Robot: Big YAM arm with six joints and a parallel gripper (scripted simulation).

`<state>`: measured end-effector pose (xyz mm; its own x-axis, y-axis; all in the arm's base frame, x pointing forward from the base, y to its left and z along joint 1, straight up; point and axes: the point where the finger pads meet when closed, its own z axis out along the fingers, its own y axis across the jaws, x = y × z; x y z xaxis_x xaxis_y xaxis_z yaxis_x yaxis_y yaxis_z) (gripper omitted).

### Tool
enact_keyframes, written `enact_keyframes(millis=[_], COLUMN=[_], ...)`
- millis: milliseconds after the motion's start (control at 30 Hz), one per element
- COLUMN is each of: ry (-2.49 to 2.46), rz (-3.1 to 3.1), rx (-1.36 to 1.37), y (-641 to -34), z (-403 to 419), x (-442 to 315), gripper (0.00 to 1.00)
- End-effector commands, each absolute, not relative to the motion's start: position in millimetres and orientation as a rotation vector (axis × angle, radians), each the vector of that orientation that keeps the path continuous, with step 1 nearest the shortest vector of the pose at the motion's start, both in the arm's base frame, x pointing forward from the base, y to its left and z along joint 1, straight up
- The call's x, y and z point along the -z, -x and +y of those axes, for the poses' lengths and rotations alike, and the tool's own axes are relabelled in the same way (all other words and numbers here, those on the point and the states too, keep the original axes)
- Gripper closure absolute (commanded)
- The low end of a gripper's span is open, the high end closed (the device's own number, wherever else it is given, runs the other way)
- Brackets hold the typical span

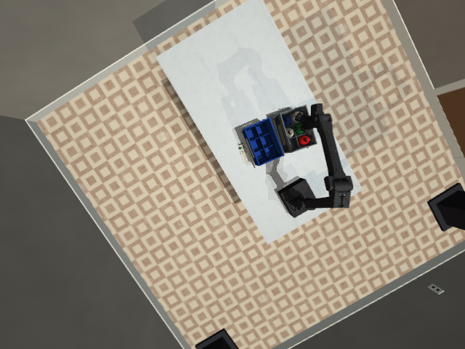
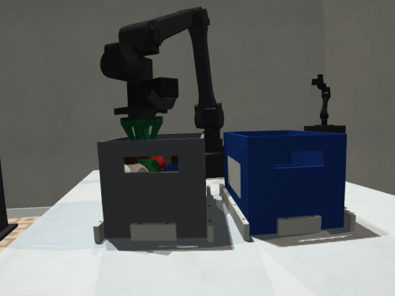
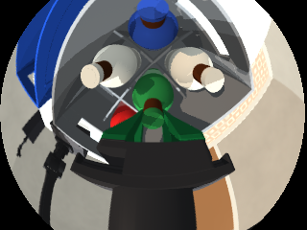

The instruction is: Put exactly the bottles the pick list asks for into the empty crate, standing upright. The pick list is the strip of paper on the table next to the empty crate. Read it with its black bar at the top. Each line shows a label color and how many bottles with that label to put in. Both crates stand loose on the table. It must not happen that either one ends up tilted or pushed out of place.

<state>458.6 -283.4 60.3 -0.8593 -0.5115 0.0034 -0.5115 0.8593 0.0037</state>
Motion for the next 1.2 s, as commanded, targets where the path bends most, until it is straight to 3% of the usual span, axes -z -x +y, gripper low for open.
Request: enact_keyframes(millis=[0, 1167], ry=[-0.868, -0.873], rz=[-3.055, -3.072], rx=[-0.061, -0.086], y=[-484, -478], z=[-291, -288], x=[-77, -136], gripper=[1.0, 1.0])
